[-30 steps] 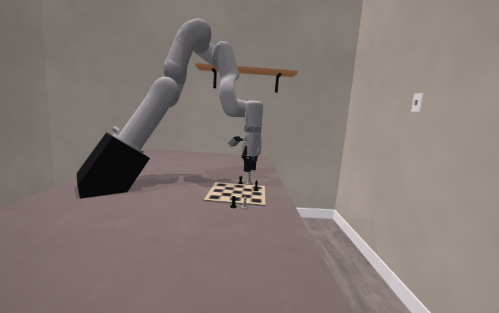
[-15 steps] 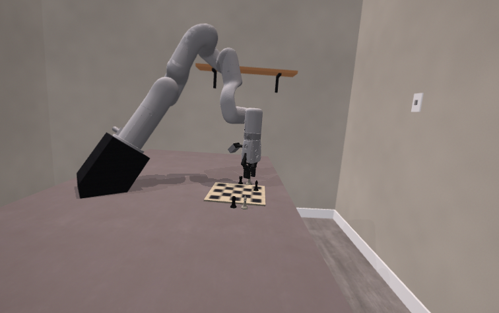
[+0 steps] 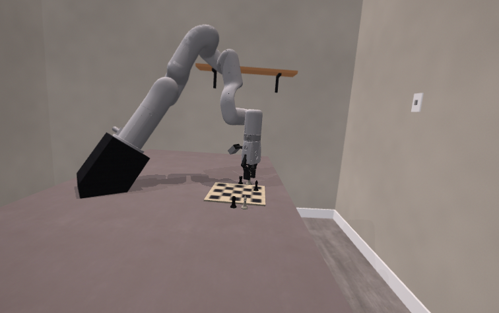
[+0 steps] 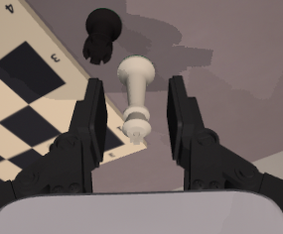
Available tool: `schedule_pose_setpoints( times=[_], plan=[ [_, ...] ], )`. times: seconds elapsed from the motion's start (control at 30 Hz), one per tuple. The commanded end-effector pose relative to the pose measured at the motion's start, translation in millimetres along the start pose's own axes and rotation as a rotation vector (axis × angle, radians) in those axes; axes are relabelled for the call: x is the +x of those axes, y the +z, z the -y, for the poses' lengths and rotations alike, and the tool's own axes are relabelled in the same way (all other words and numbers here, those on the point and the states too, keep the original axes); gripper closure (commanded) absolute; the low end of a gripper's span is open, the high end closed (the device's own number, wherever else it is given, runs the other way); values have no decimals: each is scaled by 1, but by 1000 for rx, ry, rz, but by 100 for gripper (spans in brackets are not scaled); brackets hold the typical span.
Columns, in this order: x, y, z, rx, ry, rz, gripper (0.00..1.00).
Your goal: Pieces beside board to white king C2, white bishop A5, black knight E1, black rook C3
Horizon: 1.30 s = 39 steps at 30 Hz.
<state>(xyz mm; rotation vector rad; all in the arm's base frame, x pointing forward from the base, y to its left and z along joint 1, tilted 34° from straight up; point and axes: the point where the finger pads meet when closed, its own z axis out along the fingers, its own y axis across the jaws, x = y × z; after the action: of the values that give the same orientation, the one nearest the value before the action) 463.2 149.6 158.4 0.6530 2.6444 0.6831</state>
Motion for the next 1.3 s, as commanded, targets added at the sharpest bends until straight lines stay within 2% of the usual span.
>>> schedule_pose_setpoints(
  times=[0.0, 0.8, 0.83, 1.27],
  plan=[
    [-1, -1, -1, -2, 0, 2, 58],
    [-1, -1, -1, -2, 0, 2, 58],
    [-1, -1, -1, -2, 0, 2, 100],
    [-1, -1, -1, -2, 0, 2, 100]
  ],
)
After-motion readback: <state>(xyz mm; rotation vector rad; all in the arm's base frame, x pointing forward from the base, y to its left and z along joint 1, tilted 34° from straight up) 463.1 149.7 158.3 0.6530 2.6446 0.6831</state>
